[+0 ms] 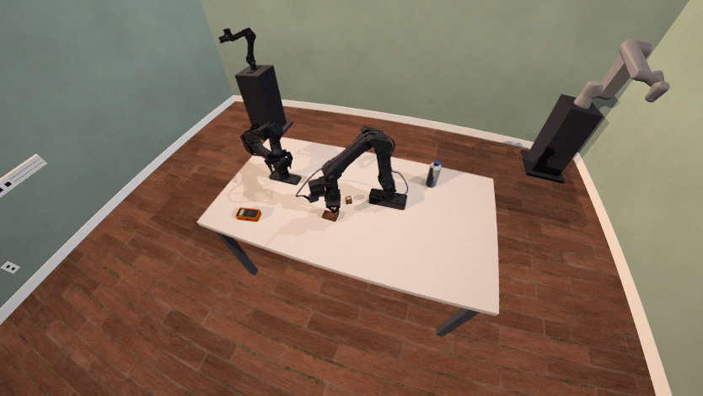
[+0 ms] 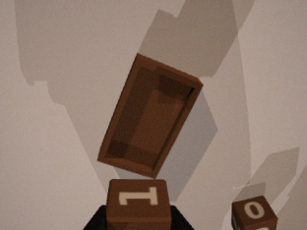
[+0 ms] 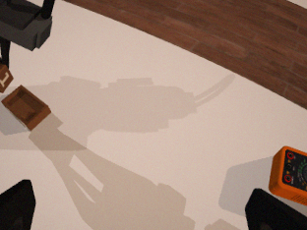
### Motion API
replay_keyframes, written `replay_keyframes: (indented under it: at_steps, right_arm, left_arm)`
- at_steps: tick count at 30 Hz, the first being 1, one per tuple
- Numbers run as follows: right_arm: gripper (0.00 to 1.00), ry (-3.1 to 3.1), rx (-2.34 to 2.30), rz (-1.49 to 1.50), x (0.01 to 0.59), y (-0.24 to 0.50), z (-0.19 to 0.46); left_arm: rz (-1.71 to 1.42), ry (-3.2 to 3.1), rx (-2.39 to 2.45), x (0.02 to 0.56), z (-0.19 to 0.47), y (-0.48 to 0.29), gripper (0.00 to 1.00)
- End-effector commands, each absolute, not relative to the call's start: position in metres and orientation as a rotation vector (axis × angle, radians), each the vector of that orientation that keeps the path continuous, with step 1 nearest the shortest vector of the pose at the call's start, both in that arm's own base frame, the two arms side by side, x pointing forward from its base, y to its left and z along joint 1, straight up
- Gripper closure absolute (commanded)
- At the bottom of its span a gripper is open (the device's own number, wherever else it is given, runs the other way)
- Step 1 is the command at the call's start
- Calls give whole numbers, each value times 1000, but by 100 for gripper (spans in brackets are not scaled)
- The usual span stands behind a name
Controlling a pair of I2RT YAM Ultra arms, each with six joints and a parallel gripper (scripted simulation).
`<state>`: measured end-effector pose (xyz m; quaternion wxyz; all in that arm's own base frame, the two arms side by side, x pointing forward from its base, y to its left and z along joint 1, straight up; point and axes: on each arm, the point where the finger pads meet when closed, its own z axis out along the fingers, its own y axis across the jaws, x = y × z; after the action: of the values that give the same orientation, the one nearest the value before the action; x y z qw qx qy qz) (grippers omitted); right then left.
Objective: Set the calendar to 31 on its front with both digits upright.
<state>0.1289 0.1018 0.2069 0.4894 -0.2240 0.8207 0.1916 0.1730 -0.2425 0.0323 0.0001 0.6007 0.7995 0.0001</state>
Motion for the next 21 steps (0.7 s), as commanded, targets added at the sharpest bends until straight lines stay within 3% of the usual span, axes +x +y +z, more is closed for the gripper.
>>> replay_keyframes:
  at_steps: [1, 21]
  right_arm:
    - [0, 1972, -434, 442, 136, 82, 222]
    - [0, 1976, -196, 309, 150, 44, 225]
  left_arm:
    - [-13, 2385, 2019, 176, 40, -253, 74]
    - [-23, 2295, 2123, 176, 40, -256, 74]
